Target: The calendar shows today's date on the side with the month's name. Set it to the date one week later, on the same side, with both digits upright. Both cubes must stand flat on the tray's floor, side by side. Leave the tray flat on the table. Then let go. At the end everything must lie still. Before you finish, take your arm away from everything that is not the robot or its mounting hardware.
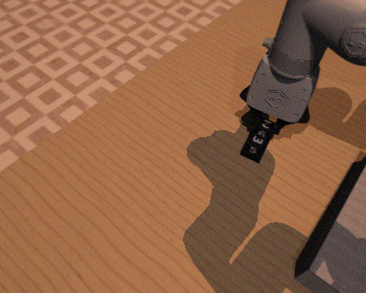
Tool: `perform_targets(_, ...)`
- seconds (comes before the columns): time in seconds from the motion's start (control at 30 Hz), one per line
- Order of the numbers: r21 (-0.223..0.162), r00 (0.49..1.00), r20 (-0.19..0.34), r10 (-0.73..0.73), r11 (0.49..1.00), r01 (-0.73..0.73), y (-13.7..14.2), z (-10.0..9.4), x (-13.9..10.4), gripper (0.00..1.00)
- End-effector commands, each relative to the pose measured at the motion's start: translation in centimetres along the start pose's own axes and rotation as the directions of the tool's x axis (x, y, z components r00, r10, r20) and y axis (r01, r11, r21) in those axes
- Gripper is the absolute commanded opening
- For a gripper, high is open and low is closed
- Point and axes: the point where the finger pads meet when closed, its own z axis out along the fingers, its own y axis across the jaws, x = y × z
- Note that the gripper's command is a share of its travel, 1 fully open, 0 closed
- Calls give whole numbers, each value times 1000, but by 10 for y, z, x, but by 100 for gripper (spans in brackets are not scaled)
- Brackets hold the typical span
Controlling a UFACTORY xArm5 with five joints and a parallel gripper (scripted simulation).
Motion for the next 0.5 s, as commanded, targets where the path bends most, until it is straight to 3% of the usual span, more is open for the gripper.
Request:
perform_targets(0.0,3,1000,-1,0,1000,0,-1,1,0,27)
perform_targets(0.47,3,1000,-1,0,1000,0,-1,4,0,27)
